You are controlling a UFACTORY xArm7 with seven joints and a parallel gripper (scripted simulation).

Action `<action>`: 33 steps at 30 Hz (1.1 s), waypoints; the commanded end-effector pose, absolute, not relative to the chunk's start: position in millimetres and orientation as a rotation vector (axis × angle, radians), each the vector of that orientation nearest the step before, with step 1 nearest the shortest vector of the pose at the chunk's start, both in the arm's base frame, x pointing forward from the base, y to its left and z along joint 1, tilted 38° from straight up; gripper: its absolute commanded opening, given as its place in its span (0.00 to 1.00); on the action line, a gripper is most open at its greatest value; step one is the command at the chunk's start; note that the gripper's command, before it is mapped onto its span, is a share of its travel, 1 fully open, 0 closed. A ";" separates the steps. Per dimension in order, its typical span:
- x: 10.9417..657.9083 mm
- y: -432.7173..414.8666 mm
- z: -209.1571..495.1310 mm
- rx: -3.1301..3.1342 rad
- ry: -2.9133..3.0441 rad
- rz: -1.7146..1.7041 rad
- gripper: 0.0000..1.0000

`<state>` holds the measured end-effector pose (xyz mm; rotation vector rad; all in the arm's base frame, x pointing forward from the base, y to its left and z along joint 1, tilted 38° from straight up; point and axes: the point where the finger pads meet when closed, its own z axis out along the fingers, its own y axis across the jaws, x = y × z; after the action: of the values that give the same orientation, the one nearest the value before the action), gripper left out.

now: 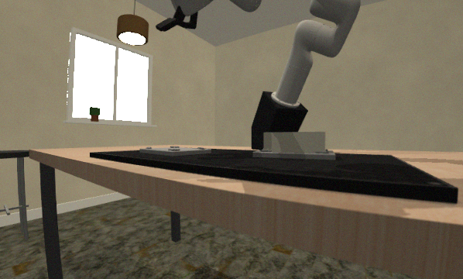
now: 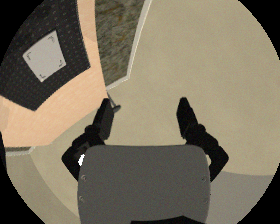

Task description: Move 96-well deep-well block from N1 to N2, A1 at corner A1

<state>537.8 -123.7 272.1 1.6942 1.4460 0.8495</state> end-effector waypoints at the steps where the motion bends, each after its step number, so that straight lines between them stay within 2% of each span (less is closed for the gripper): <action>1: 533.6 -105.2 266.0 1.698 1.478 0.856 1.00; 33: 478.2 14.5 209.3 1.843 1.822 0.927 1.00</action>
<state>483.8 5.0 212.3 1.8189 1.7483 0.9005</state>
